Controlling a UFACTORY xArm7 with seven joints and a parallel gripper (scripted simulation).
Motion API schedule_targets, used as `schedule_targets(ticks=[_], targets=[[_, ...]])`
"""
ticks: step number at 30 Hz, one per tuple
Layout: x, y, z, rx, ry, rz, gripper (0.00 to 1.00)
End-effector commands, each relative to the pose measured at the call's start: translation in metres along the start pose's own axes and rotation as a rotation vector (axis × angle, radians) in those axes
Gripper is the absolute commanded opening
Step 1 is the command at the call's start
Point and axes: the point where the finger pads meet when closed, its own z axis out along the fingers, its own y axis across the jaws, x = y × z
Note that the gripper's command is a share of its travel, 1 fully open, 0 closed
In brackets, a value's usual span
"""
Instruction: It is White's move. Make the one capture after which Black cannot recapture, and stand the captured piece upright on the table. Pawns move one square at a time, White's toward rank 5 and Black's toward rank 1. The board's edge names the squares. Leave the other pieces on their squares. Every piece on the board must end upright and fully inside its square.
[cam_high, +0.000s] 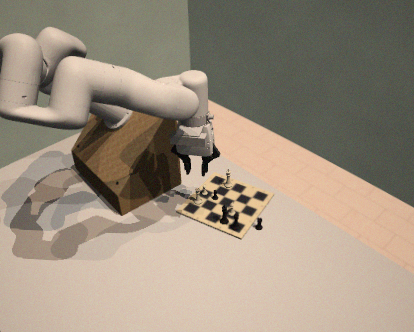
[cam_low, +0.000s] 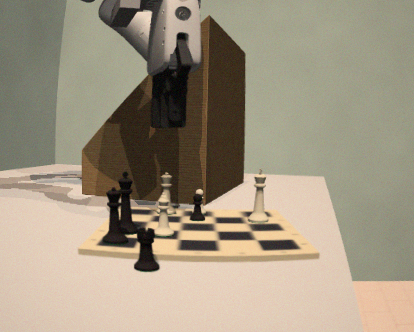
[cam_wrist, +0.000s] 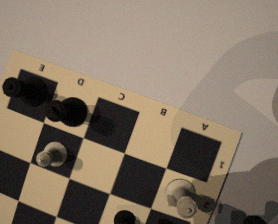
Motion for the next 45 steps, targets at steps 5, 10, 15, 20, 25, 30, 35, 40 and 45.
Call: schedule_targets(ticks=[5, 10, 15, 20, 25, 30, 35, 40, 45], targets=[[0.000, -0.001, -0.001, 0.004, 0.000, 0.000, 0.43], [0.000, -0.001, 0.000, 0.004, 0.000, 0.000, 0.43], [0.000, -0.001, 0.004, 0.004, 0.000, -0.001, 0.43], [0.000, -0.001, 0.009, 0.004, 0.000, -0.001, 0.43], [0.000, -0.001, 0.013, 0.004, 0.000, -0.001, 0.43], [0.000, -0.001, 0.021, 0.004, 0.000, -0.001, 0.43], [0.000, -0.001, 0.029, 0.004, 0.000, -0.001, 0.43], [0.000, -0.001, 0.033, 0.004, 0.000, -0.001, 0.43], [0.000, -0.001, 0.040, 0.004, 0.000, -0.001, 0.43]])
